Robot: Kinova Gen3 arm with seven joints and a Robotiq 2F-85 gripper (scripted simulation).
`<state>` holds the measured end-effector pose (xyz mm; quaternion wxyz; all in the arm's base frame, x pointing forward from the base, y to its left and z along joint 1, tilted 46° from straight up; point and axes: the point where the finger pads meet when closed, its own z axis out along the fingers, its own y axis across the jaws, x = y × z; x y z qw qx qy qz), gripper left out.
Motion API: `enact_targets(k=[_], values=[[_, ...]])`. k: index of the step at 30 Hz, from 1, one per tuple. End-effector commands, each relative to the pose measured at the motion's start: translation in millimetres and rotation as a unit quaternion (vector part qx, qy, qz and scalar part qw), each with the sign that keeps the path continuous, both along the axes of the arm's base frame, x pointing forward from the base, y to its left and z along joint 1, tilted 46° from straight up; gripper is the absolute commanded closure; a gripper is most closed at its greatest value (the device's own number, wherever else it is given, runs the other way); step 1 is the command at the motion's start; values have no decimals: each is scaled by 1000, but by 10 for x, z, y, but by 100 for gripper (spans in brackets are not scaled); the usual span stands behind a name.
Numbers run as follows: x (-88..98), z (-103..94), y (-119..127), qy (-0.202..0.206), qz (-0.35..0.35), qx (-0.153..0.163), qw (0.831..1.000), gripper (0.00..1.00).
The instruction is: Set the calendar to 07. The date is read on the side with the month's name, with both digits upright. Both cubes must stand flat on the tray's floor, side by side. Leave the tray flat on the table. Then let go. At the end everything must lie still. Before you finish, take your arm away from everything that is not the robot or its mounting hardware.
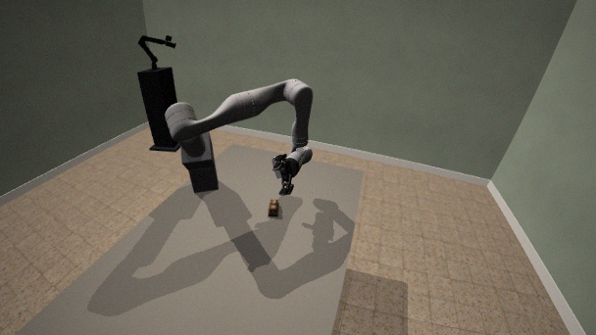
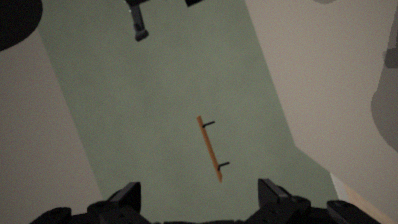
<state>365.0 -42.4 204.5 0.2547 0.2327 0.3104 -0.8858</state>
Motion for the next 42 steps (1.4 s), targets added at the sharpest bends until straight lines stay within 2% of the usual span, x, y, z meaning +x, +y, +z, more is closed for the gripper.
enact_targets(k=[1,20,26,32,34,38,42], values=[[1,4,6,0,0,0,1000,0],[2,4,4,0,1,1,1000,0],[31,16,-46,5,6,11,1000,0],[120,40,-195,21,24,45,998,0],[120,40,-195,21,24,45,998,0],[217,42,-348,39,44,84,995,0],[335,6,-523,63,70,136,986,0]])
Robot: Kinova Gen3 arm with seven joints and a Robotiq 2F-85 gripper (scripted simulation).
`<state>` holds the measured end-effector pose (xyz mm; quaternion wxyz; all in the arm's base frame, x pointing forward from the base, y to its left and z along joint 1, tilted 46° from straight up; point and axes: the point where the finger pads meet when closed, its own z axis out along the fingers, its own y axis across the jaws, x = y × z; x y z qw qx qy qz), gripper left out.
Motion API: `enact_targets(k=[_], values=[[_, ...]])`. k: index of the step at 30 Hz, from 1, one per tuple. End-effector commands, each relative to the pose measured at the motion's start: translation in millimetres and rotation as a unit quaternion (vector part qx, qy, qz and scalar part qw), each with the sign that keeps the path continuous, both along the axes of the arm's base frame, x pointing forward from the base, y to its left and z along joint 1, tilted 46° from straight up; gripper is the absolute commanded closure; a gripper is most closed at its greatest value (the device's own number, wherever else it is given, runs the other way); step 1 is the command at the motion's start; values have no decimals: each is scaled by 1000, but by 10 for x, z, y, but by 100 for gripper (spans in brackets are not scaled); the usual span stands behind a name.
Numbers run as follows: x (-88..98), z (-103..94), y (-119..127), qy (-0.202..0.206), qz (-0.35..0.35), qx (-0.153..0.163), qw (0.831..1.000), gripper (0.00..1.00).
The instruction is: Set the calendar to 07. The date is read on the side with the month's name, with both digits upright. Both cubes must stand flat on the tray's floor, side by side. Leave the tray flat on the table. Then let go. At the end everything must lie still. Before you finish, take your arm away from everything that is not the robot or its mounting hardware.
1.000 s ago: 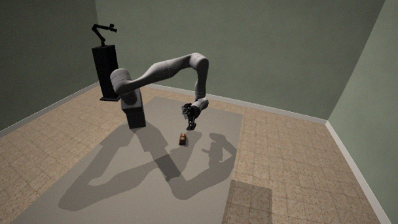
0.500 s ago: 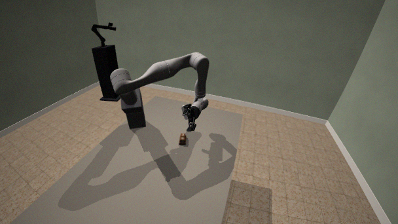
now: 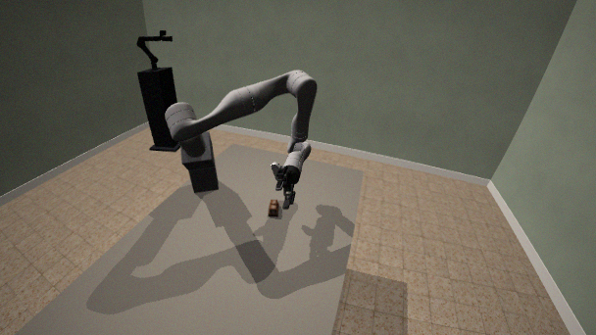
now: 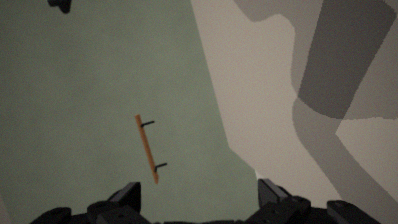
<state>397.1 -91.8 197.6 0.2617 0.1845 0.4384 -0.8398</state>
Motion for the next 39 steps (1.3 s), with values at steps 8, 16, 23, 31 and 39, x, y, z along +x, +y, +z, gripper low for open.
enact_targets(k=[8,16,23,31,39], values=[[226,-142,-284,60,64,143,986,0],[340,-555,-312,131,128,281,942,0],[260,-1007,-68,202,187,406,872,0],[65,-1294,232,254,223,484,807,0],[-193,-1487,530,298,249,542,745,0]])
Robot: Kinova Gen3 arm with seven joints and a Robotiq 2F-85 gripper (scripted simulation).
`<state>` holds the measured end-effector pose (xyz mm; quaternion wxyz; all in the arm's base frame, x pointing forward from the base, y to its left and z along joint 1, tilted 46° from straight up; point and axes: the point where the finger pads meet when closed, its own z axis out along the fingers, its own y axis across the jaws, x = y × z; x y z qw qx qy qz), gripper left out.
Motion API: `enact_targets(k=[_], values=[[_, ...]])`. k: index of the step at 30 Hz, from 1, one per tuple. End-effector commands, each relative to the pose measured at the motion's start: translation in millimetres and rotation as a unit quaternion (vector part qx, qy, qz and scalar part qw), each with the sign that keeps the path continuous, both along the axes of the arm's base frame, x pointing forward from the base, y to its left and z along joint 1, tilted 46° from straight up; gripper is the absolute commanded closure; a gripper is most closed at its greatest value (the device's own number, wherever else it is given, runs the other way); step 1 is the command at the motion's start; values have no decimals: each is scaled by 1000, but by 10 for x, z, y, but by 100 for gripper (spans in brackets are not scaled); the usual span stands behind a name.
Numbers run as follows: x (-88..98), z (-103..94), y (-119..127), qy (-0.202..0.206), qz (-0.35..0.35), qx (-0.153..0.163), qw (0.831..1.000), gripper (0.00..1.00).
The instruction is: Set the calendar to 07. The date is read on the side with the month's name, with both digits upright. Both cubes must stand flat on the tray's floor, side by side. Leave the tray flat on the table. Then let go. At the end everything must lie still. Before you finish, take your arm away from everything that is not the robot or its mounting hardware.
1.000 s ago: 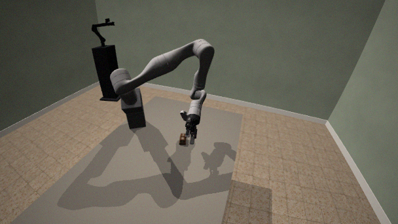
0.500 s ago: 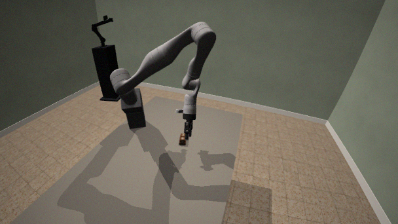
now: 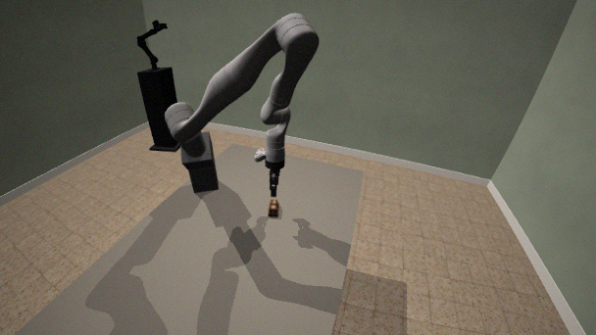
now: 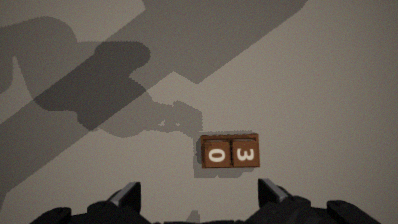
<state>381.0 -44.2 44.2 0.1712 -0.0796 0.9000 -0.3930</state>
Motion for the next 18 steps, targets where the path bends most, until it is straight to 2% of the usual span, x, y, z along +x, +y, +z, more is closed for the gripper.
enact_targets(k=[1,9,18], values=[[-53,35,77,4,7,21,1000,0],[-125,1,148,16,16,37,999,0],[-131,-2,153,17,17,38,999,0]])
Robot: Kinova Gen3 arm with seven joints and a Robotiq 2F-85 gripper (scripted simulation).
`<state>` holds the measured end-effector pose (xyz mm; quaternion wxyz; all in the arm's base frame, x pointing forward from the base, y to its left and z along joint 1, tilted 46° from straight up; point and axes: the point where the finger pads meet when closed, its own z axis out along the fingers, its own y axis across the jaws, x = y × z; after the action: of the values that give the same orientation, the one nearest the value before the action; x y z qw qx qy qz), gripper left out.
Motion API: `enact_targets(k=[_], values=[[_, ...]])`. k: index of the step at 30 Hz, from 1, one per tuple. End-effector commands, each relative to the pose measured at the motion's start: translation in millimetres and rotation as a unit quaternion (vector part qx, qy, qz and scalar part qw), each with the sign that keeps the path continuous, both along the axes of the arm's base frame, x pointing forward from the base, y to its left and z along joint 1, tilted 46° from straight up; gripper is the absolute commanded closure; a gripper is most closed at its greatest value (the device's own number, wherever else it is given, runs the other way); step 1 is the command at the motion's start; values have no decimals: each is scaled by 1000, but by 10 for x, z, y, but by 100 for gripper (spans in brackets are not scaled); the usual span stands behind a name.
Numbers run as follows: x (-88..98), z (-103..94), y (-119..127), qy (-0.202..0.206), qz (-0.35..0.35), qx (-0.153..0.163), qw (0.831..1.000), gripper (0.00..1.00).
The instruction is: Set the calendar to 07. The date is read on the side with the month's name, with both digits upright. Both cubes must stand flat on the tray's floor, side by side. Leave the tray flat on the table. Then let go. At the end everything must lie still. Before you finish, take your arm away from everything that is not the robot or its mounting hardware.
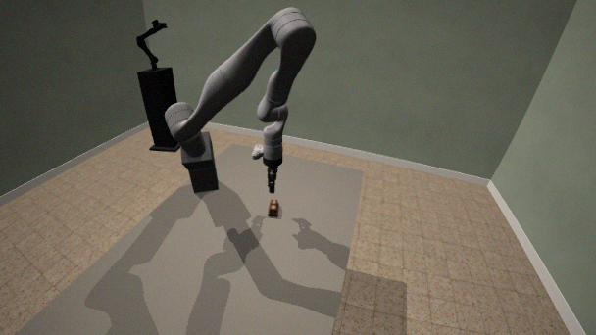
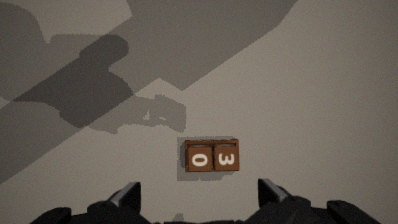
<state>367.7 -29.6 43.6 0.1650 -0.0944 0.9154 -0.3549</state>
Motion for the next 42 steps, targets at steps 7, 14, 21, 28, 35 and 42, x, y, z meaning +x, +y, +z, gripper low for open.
enact_targets(k=[7,14,21,28,35,42], values=[[2,3,7,0,1,1,1000,0],[3,2,6,-2,-1,1,1000,0],[6,-1,3,-8,-8,5,1000,0],[16,-14,-10,-31,-33,18,999,0],[35,-37,-32,-70,-77,41,994,0],[52,-59,-53,-108,-119,64,985,0]])
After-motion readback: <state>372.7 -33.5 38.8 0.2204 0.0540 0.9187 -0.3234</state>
